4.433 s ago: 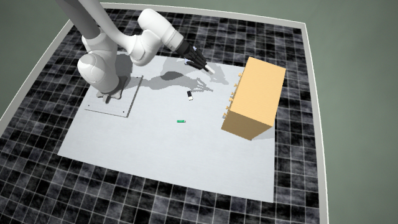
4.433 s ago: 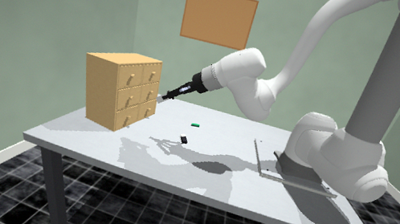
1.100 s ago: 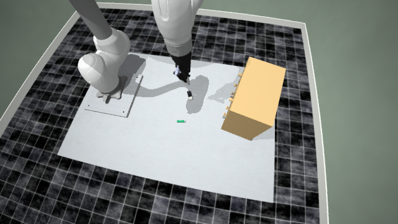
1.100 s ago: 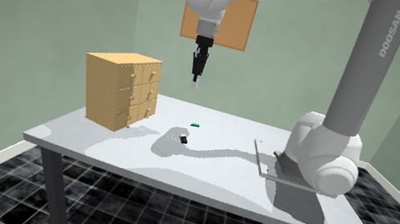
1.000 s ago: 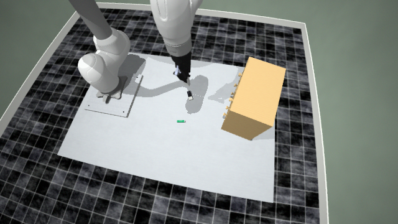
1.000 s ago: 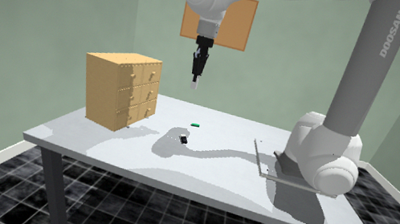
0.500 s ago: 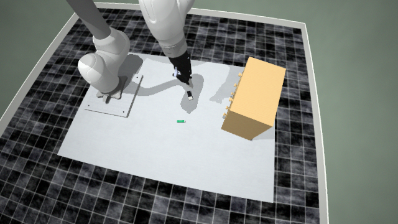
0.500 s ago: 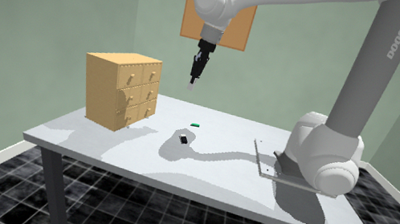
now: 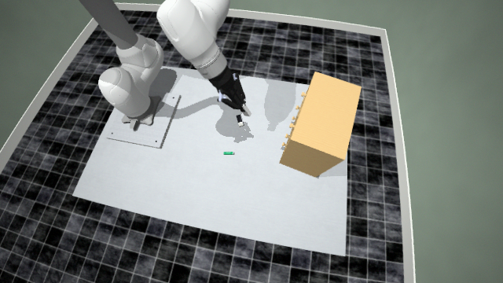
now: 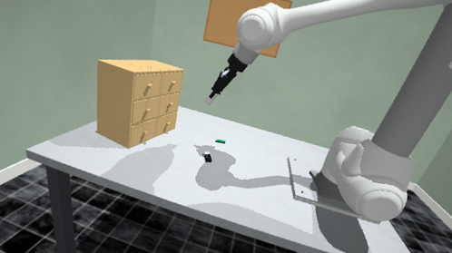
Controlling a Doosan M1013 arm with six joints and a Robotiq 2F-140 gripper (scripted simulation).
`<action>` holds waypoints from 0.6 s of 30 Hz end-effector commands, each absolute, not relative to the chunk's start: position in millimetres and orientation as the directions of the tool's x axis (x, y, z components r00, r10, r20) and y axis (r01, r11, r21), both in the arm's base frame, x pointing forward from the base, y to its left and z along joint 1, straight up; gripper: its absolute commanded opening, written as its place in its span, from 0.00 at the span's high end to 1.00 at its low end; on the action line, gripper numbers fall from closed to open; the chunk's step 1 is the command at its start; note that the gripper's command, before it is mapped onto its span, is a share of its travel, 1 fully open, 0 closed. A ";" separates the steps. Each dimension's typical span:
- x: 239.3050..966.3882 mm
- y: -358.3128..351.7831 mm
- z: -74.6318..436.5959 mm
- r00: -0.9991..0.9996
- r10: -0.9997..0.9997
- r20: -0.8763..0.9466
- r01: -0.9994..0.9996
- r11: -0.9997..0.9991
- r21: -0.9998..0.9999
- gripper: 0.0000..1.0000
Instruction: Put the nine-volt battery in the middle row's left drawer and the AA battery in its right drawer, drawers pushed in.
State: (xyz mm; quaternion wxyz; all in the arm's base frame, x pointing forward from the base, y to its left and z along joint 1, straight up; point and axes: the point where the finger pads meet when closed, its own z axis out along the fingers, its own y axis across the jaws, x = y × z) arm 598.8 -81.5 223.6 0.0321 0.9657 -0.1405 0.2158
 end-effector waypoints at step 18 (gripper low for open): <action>626.5 -91.2 195.3 0.678 -0.201 0.707 -0.289 -0.957 0.005 1.00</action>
